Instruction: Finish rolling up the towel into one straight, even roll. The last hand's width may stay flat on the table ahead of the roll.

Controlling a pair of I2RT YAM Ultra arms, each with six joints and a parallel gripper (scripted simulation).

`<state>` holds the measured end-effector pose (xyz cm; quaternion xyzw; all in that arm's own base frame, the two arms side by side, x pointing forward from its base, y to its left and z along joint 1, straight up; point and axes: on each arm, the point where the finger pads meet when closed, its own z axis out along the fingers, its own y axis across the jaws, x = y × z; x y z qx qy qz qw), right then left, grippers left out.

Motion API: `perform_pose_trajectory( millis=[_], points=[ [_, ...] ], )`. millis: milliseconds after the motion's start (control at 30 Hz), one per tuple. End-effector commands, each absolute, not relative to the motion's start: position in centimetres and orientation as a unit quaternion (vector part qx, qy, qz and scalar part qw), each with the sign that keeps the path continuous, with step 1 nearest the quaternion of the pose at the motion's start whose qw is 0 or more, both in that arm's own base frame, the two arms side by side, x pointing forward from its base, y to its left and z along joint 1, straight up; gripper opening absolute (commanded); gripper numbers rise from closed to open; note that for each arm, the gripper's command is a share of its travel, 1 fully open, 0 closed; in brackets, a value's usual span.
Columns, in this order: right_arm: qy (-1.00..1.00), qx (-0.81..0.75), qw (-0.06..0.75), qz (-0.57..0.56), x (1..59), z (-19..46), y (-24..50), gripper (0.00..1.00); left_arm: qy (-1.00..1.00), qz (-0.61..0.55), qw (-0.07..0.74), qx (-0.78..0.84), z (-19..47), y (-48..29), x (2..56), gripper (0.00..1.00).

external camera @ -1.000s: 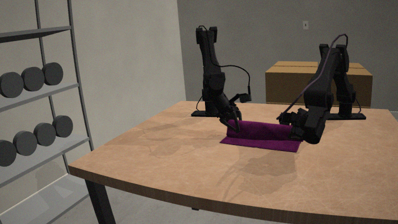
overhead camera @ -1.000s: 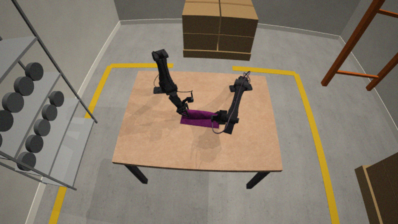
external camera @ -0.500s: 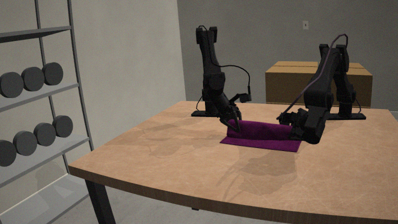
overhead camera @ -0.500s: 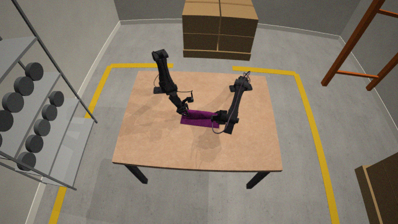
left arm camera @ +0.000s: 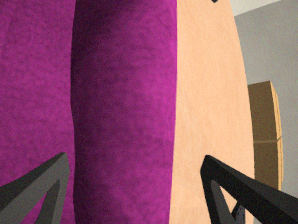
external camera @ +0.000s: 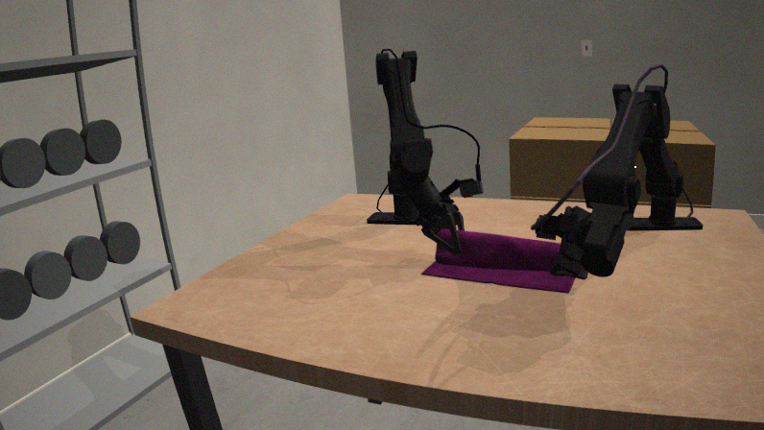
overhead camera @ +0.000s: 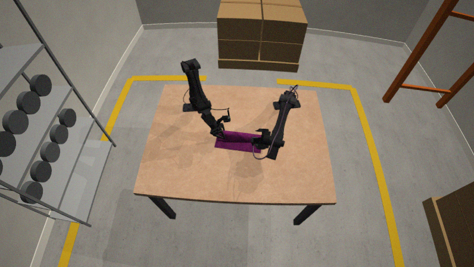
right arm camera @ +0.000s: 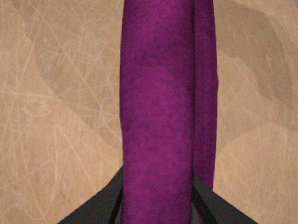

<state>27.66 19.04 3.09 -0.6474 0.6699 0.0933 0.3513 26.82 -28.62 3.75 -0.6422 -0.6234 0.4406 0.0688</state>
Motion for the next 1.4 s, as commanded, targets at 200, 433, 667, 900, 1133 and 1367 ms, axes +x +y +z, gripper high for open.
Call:
perform_pose_trajectory(
  millis=[200, 433, 667, 900, 1133, 1367],
  points=[
    [0.672, -0.644, 0.347, 0.115, 28.4, 3.8, 19.7, 0.36, -0.609, 0.444, 0.08, -0.652, 6.2, -27.6, 28.9, 0.85],
    [0.686, -0.636, 0.32, 0.148, 28.4, 3.9, 19.7, 0.36, -0.609, 0.444, 0.08, -0.652, 7.9, -26.4, 30.8, 0.85],
    [0.71, -0.617, 0.265, 0.212, 28.4, 4.1, 19.7, 0.36, -0.609, 0.444, 0.078, -0.653, 9.0, -25.6, 32.1, 0.85],
    [0.726, -0.597, 0.217, 0.264, 28.4, 4.3, 19.7, 0.36, -0.609, 0.424, 0.042, -0.669, 9.0, -25.8, 31.7, 0.87],
    [0.741, -0.562, 0.146, 0.337, 28.4, 4.5, 19.7, 0.36, -0.601, 0.357, -0.067, -0.712, 9.0, -26.7, 30.5, 0.9],
    [0.748, -0.523, 0.078, 0.402, 28.4, 4.7, 19.7, 0.36, -0.581, 0.283, -0.175, -0.743, 9.1, -27.7, 29.1, 0.93]
  ],
)
